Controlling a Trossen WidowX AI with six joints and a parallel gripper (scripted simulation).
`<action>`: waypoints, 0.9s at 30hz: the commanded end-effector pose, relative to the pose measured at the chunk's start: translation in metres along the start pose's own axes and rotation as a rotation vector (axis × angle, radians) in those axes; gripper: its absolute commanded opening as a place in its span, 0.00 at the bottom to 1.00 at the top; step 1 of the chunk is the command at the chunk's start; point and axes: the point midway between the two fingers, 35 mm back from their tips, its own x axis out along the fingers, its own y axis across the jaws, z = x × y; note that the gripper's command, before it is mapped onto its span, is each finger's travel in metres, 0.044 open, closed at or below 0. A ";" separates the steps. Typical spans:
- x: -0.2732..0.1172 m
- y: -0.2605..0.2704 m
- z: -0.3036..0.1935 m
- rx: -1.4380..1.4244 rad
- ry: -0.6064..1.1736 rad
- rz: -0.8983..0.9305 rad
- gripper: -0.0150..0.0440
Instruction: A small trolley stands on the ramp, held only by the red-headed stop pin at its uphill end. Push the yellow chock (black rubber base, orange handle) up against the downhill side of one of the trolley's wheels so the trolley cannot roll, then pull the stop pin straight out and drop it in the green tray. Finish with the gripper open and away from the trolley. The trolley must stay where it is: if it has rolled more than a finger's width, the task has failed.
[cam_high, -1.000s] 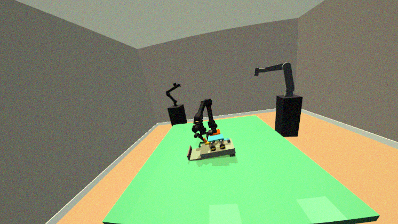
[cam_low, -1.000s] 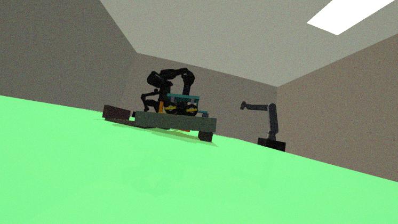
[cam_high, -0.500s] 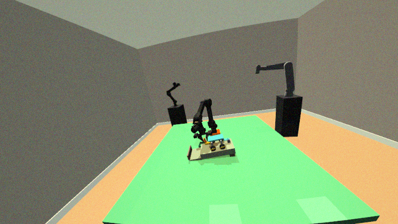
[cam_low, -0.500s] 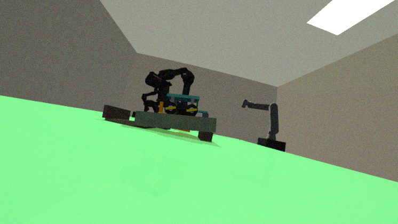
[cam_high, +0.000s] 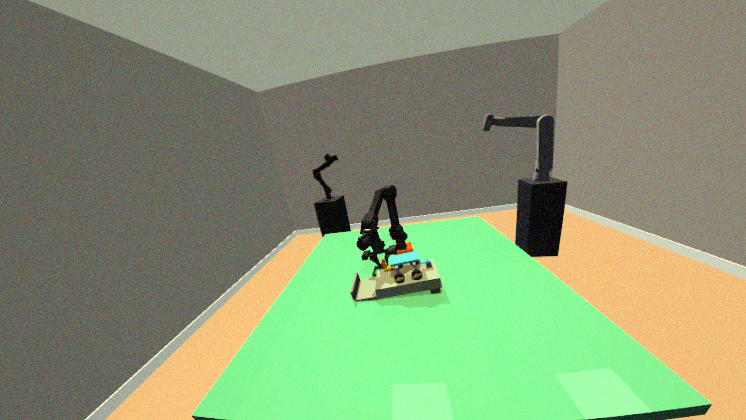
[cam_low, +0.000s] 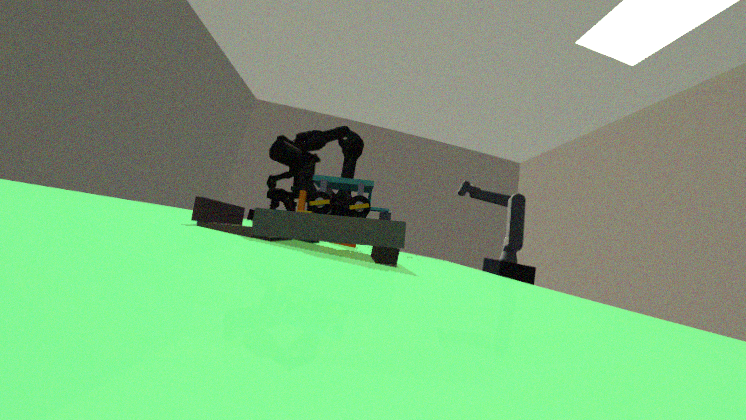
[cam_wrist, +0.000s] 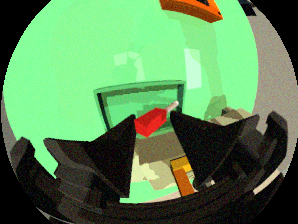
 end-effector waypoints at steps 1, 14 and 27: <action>0.002 0.003 0.000 -0.002 -0.001 0.002 0.58; 0.005 0.010 0.000 -0.002 -0.001 0.003 0.58; 0.009 0.016 -0.001 -0.002 -0.001 0.003 0.58</action>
